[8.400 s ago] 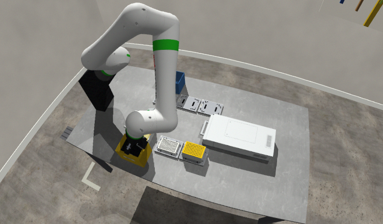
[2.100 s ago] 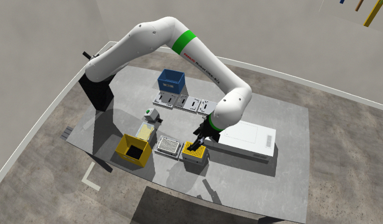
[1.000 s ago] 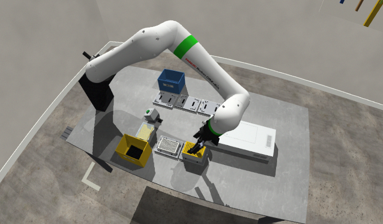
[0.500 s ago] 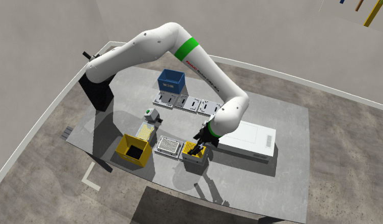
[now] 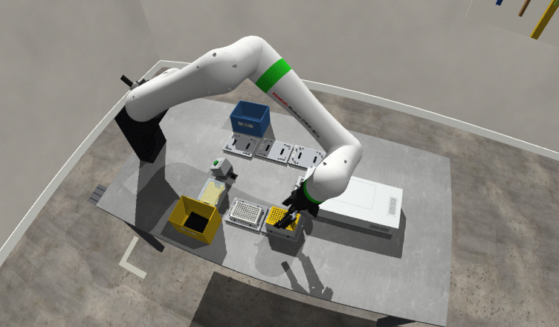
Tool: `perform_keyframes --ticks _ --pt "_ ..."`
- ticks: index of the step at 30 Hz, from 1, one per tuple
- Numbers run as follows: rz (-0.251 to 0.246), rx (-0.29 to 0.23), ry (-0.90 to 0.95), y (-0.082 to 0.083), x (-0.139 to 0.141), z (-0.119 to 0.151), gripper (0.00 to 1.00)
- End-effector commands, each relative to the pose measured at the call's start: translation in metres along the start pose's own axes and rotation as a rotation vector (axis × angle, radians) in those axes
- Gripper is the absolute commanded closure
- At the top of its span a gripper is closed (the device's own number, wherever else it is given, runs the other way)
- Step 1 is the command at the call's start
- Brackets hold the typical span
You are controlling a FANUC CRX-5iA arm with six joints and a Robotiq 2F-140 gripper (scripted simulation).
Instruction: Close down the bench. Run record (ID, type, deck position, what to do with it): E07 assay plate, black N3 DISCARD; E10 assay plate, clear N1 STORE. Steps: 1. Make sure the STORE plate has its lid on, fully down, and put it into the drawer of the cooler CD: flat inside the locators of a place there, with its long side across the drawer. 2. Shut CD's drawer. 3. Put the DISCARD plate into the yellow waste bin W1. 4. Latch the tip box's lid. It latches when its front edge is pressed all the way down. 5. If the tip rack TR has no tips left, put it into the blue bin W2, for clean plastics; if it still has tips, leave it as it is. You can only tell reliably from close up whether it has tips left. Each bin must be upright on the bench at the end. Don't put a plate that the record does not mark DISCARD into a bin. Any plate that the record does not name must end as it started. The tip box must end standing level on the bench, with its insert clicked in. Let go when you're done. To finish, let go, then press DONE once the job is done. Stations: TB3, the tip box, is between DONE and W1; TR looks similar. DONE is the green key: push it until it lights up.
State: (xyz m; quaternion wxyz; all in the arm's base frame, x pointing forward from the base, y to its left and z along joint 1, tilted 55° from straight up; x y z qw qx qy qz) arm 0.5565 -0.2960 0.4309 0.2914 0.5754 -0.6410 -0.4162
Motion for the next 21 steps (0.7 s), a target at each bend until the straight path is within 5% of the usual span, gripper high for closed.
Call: perform_keyframes --ticks 1,21 --pt "0.001 0.002 0.000 0.000 0.000 -0.001 0.30" --pt "0.001 0.002 0.000 -0.022 0.000 -0.011 0.30"
Point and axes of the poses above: the point where the finger pads meet when closed, its own y axis back along the fingers, its own x axis across the jaws, z = x × y, the point moved 5 cm from there along y, back along the fingers, and after that the axes turned 3 degrees about -y, right-handed, at the moved point
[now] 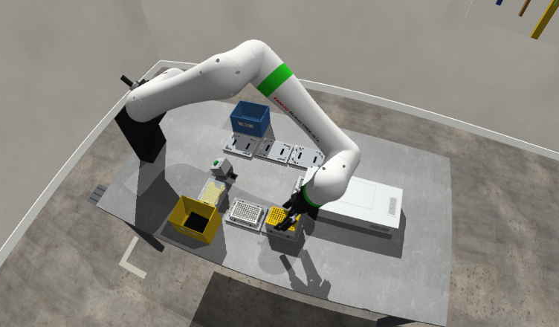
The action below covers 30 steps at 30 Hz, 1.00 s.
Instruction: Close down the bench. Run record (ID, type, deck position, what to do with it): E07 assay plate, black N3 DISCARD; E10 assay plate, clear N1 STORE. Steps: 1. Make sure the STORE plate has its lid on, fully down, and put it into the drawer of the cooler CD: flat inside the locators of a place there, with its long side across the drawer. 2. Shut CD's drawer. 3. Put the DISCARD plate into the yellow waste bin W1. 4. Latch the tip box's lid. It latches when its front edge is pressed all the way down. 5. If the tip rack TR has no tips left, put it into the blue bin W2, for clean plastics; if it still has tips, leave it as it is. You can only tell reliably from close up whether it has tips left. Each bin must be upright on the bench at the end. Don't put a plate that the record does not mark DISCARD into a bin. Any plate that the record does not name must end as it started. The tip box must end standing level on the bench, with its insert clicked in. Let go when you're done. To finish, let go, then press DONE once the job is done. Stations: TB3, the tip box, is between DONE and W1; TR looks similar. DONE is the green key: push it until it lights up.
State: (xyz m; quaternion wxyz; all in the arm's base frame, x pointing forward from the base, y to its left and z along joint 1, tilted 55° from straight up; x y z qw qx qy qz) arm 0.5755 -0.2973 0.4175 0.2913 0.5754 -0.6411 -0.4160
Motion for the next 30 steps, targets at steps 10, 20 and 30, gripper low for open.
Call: perform_keyframes --ticks 10,20,30 --pt "0.001 0.002 0.000 -0.008 0.000 -0.005 0.30" --pt "0.001 0.002 0.000 -0.018 0.000 -0.009 0.30" --pt "0.001 0.002 0.000 -0.026 0.000 -0.013 0.30"
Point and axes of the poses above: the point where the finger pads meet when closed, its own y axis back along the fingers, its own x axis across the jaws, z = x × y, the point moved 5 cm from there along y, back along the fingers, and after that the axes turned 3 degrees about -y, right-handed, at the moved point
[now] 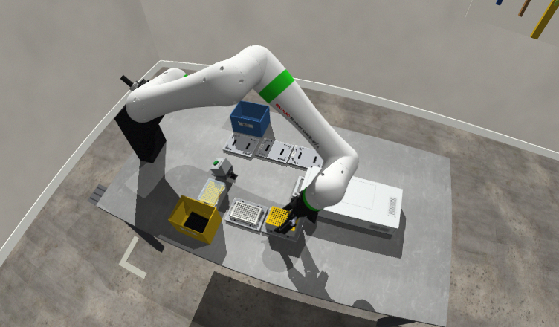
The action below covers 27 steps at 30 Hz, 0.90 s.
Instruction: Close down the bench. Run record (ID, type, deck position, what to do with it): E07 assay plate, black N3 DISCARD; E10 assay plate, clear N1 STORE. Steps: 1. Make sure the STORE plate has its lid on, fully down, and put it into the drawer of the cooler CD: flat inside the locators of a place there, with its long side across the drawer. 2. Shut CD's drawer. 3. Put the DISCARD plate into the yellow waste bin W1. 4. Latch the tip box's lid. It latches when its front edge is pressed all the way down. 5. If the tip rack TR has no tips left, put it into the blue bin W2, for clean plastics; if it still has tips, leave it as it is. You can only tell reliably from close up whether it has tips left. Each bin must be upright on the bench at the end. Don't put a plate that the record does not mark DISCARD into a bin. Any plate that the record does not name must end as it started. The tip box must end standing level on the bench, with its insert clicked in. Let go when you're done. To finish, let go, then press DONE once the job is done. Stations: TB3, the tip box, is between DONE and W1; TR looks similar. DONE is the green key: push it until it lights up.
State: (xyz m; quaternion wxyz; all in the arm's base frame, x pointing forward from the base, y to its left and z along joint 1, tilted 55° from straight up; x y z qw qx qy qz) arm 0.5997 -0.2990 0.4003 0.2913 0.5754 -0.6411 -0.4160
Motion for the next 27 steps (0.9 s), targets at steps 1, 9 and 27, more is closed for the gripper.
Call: perform_keyframes --ticks 1,9,27 --pt "0.001 0.002 0.000 0.0012 0.0003 -0.0003 0.30" --pt "0.001 0.002 0.000 0.0014 0.0003 -0.0002 0.32" --pt "0.001 0.002 0.000 0.0024 0.0003 0.0002 0.39"
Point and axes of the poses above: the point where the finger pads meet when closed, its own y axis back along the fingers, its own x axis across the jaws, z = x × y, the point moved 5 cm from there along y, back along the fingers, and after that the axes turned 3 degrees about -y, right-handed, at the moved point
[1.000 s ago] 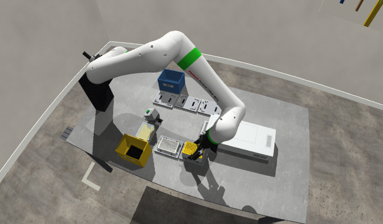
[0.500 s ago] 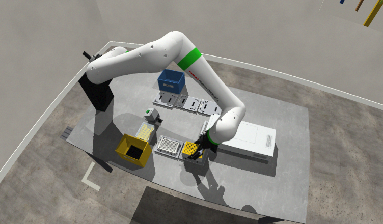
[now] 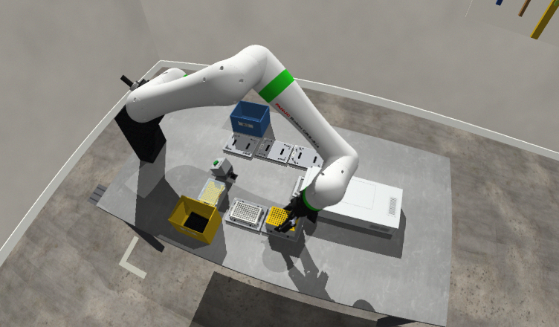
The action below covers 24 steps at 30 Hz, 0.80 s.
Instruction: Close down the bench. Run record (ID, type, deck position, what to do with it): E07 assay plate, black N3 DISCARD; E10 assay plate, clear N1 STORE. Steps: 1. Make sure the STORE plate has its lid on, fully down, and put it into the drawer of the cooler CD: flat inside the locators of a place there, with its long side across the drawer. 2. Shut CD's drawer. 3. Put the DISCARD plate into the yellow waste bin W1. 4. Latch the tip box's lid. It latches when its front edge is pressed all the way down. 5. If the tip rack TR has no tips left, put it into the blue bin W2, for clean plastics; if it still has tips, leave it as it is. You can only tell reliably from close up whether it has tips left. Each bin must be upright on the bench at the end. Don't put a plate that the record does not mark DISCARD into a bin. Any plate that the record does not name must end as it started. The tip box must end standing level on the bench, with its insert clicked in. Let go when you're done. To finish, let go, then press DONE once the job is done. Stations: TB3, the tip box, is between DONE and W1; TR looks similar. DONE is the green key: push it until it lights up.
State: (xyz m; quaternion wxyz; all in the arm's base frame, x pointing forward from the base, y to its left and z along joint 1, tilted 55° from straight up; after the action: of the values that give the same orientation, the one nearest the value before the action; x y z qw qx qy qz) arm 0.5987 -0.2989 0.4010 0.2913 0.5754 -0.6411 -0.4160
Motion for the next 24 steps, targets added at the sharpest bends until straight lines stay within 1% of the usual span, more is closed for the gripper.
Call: perform_keyframes --ticks 1,4,5,24 --pt "0.001 0.002 0.000 0.0014 0.0003 -0.0002 0.39" --pt "0.001 0.002 0.000 0.0015 0.0003 -0.0001 0.41" --pt "0.001 0.002 0.000 0.0016 0.0003 -0.0001 0.90" --pt "0.001 0.002 0.000 0.0025 0.0003 0.0003 0.90"
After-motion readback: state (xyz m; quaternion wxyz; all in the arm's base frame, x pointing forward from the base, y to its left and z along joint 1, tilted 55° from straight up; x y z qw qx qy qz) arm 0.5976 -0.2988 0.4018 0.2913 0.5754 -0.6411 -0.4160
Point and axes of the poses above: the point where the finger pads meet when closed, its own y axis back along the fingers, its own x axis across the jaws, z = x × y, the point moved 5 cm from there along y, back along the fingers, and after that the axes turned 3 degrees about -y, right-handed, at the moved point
